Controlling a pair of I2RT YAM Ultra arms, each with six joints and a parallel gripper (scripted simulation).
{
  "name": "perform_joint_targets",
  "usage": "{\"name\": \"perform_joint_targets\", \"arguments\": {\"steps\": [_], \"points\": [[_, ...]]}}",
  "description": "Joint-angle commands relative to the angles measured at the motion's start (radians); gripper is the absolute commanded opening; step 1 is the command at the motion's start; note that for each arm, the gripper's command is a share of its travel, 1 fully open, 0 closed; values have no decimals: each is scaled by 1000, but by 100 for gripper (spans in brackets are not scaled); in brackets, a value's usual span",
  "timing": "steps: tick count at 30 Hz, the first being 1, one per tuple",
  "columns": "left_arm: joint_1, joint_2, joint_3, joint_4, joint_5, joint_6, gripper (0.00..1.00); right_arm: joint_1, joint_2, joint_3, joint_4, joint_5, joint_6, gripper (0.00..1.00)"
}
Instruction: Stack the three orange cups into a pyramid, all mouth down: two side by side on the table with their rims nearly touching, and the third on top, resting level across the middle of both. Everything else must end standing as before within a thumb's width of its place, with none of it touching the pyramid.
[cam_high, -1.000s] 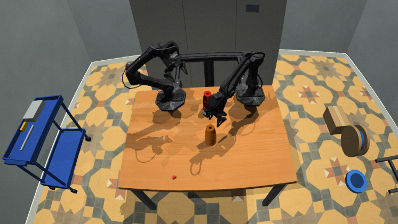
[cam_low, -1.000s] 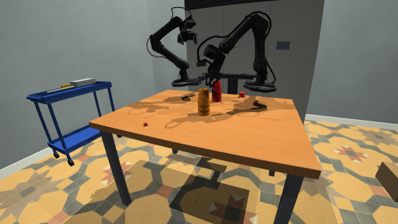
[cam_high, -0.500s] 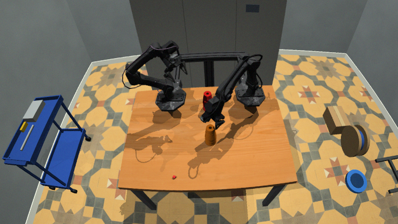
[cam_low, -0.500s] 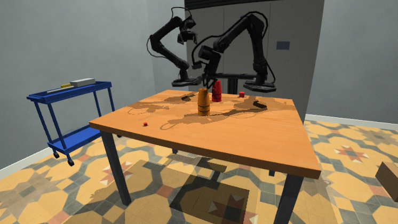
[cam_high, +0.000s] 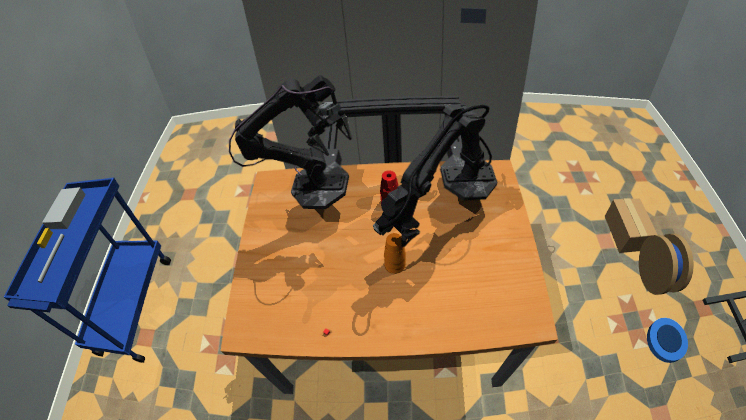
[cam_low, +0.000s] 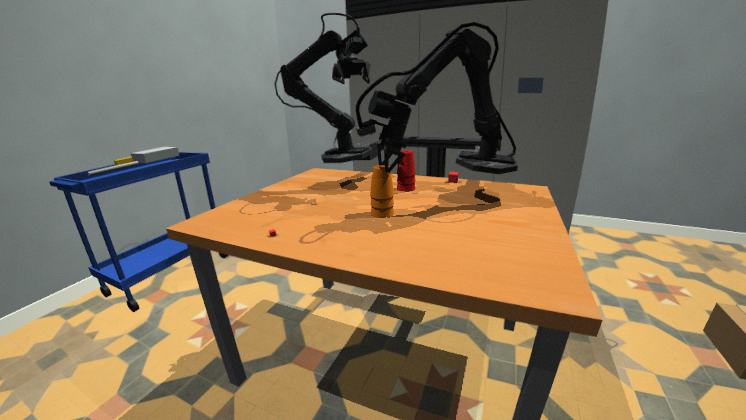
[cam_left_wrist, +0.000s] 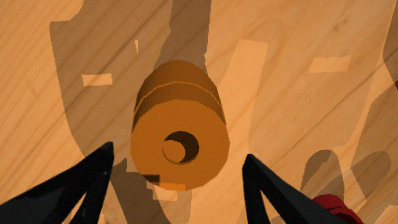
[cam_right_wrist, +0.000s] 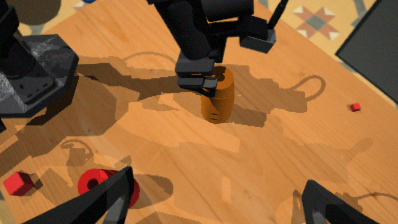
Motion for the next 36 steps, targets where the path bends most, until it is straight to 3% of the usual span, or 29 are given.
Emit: {"name": "perform_joint_targets", "arguments": {"steps": [1, 24, 36], "points": [[10, 12, 22, 37, 8, 11, 82, 10, 7, -13, -12, 18, 8, 100], [14, 53, 32, 89, 9, 13, 82, 10, 7, -13, -12, 18, 8, 100], [6, 39, 12, 92, 8, 5, 65, 10, 7, -13, -12, 18, 8, 100]]}}
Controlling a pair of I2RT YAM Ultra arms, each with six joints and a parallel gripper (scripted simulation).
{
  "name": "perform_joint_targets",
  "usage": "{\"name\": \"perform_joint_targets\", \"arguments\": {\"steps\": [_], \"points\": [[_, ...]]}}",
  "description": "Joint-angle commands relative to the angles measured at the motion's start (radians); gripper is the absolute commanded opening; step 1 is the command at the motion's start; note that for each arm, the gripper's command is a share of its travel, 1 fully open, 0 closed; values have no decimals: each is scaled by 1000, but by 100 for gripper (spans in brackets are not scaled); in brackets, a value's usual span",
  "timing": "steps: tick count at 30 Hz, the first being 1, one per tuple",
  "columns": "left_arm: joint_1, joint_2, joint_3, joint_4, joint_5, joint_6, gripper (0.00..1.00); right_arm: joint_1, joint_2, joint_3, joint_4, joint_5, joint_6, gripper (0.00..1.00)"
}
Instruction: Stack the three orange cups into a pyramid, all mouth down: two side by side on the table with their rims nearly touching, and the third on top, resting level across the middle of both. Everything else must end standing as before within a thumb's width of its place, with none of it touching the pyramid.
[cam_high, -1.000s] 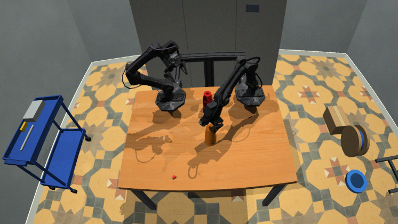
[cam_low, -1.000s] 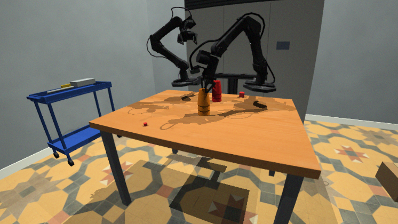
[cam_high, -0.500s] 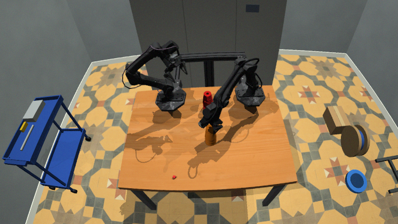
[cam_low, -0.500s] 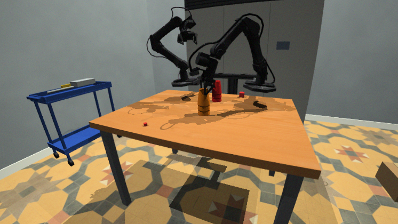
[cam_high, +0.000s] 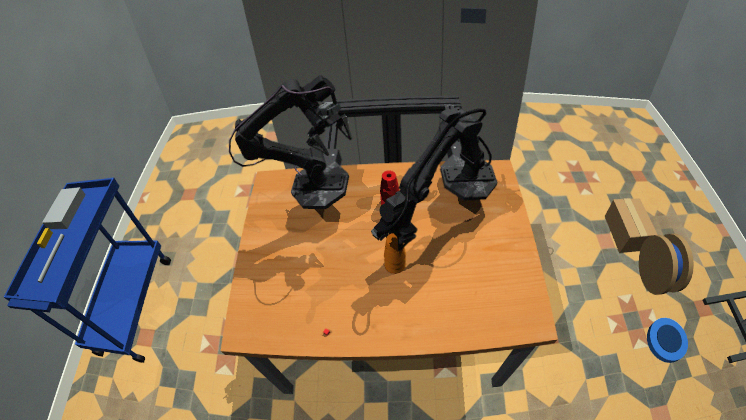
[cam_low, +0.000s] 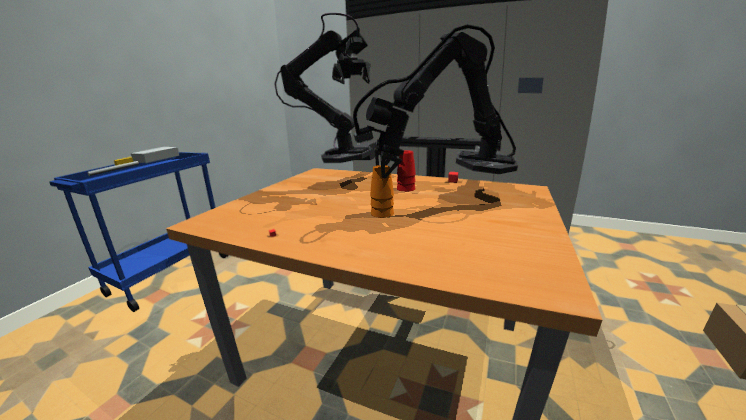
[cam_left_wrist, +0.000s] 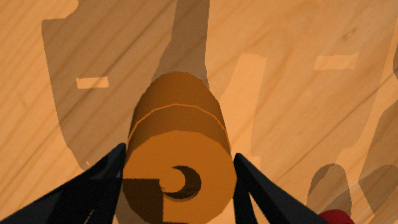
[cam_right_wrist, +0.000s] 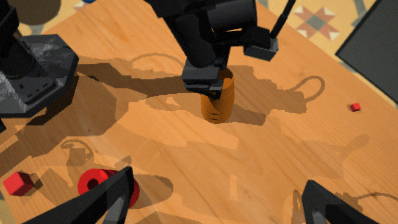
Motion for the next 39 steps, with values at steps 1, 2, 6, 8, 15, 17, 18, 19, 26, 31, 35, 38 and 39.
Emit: {"name": "perform_joint_targets", "arguments": {"steps": [1, 2, 6, 8, 15, 17, 18, 19, 26, 31, 35, 38, 39], "points": [[1, -24, 12, 18, 6, 1, 65, 10, 7, -13, -12, 18, 8, 100], [1, -27, 7, 20, 6, 1, 65, 10, 7, -13, -12, 18, 8, 100], [0, -29, -3, 21, 5, 0, 60, 10, 7, -13, -12, 18, 8, 100], [0, -29, -3, 21, 5, 0, 57, 10, 7, -13, -12, 18, 8, 100], [0, -32, -13, 23, 1, -2, 30, 10, 7, -13, -12, 18, 8, 100], [-2, -35, -18, 25, 1, -4, 7, 10, 7, -13, -12, 18, 8, 100], [-2, -35, -18, 25, 1, -4, 0, 10, 7, -13, -12, 18, 8, 100], [-2, -35, -18, 25, 1, -4, 0, 10, 7, -13, -12, 18, 8, 100], [-10, -53, 19, -32, -1, -11, 0, 10, 7, -13, -12, 18, 8, 100], [-14, -72, 36, -68, -5, -14, 0, 10, 7, -13, -12, 18, 8, 100], [-18, -94, 58, -111, -8, -18, 0, 10, 7, -13, -12, 18, 8, 100], [-21, -109, 80, -148, -9, -21, 0, 10, 7, -13, -12, 18, 8, 100], [-22, -114, 88, -161, -9, -22, 0, 10, 7, -13, -12, 18, 8, 100]]}}
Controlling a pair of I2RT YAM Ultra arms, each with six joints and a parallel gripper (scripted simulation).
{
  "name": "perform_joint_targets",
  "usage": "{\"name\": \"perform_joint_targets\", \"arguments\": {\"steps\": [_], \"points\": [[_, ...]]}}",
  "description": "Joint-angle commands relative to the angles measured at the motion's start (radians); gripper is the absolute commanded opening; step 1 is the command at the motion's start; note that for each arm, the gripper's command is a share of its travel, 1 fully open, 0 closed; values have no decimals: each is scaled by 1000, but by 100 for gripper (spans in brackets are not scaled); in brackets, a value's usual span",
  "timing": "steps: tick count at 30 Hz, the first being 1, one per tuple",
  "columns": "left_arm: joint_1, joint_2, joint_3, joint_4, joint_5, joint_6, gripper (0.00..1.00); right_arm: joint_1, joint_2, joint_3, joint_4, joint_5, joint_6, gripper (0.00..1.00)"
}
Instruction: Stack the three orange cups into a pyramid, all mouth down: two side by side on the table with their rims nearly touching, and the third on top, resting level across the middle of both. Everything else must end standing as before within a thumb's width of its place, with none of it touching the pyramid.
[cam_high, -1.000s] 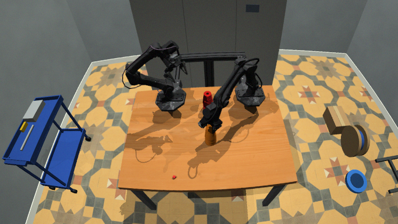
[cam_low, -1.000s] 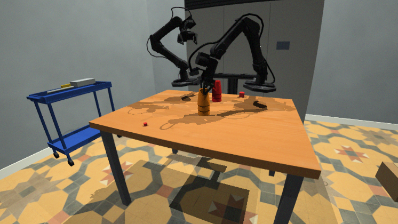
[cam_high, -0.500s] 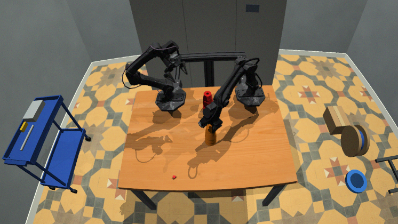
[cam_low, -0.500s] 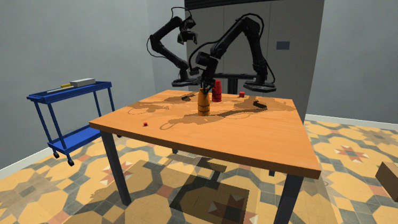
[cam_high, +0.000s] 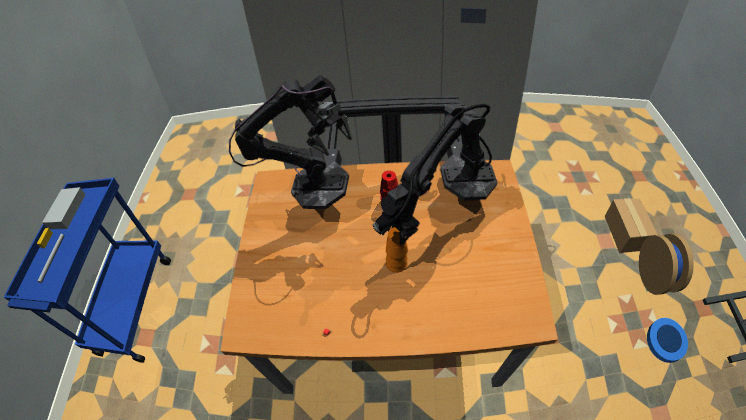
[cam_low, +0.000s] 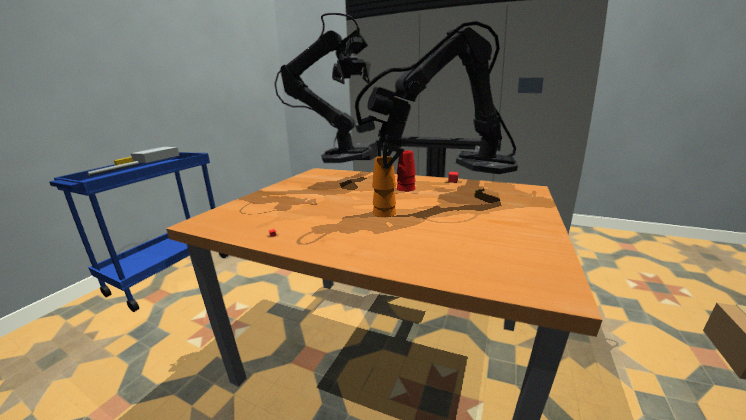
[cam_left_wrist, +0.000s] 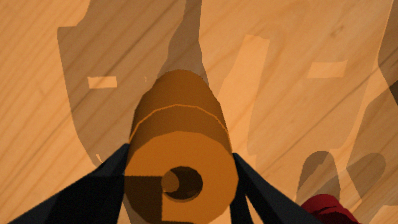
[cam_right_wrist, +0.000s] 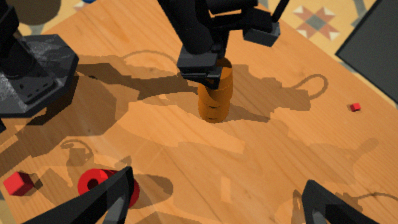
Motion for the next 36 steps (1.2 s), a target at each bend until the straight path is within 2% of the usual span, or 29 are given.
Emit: {"name": "perform_joint_targets", "arguments": {"steps": [1, 18, 23, 28, 36], "points": [[-23, -49, 60, -60, -6, -14, 0, 10, 7, -13, -12, 18, 8, 100], [-38, -95, 187, -234, -11, -28, 0, 10, 7, -13, -12, 18, 8, 100], [-39, -96, 202, -236, -10, -29, 0, 10, 7, -13, -12, 18, 8, 100], [-39, -141, 116, -190, -9, -27, 0, 10, 7, -13, -12, 18, 8, 100], [-31, -330, -127, -155, -8, -20, 0, 10, 7, -13, -12, 18, 8, 100]]}}
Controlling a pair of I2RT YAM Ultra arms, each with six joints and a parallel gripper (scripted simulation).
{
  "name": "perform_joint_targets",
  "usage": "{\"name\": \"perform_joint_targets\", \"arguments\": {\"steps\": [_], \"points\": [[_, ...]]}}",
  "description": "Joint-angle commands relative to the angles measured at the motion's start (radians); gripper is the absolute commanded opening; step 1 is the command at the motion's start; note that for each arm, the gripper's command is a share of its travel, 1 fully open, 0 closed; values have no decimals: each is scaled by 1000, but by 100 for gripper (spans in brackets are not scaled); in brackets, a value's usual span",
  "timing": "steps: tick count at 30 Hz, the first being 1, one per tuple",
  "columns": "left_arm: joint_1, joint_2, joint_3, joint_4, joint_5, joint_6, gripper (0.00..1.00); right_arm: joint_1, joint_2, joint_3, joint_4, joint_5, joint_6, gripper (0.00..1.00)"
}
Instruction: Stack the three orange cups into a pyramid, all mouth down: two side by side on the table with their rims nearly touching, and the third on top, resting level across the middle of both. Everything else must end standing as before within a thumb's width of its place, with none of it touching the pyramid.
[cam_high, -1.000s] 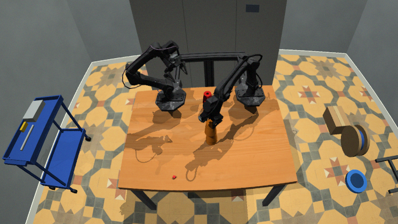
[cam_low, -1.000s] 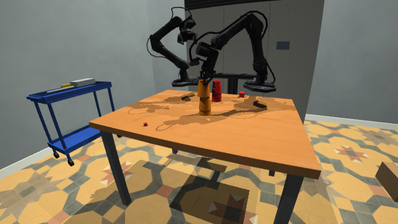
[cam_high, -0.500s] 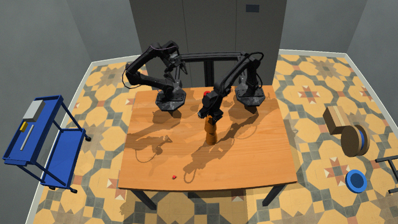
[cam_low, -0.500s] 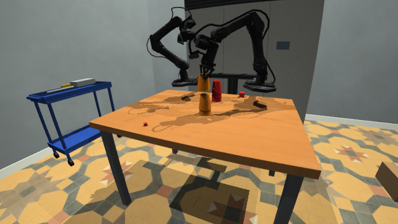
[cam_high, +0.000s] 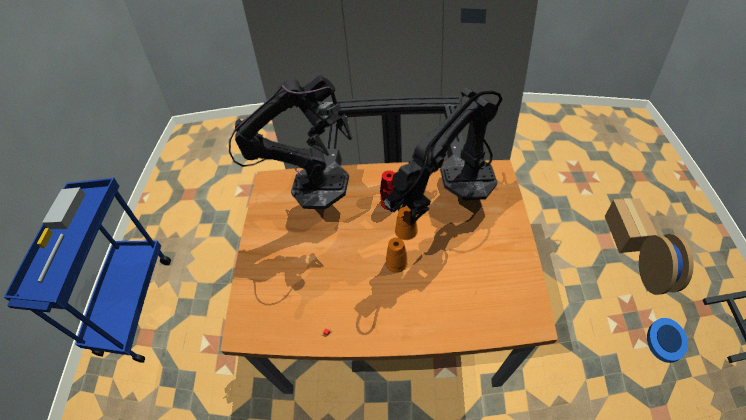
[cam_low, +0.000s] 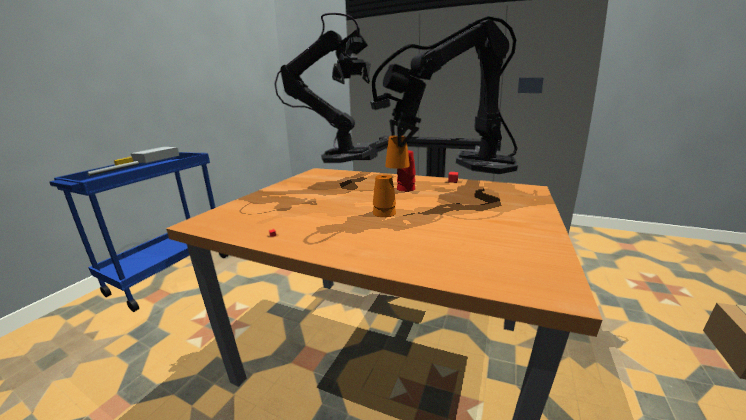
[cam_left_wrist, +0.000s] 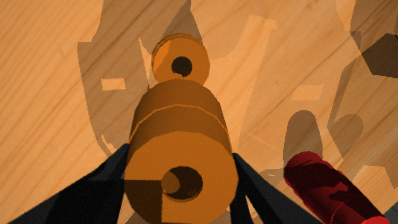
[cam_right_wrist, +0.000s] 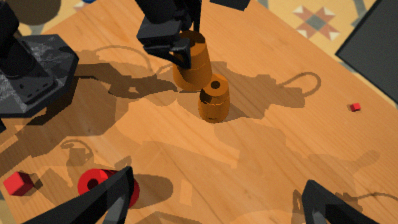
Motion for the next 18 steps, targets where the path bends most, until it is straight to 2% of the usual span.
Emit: {"name": "perform_joint_targets", "arguments": {"steps": [1, 11, 18], "points": [[-7, -84, -75, 27, -2, -1, 0, 10, 7, -13, -12, 18, 8, 100], [-6, -183, -178, 0, -3, 1, 0, 10, 7, -13, -12, 18, 8, 100], [-18, -144, -186, 64, -9, -15, 0, 10, 7, -13, -12, 18, 8, 100]]}}
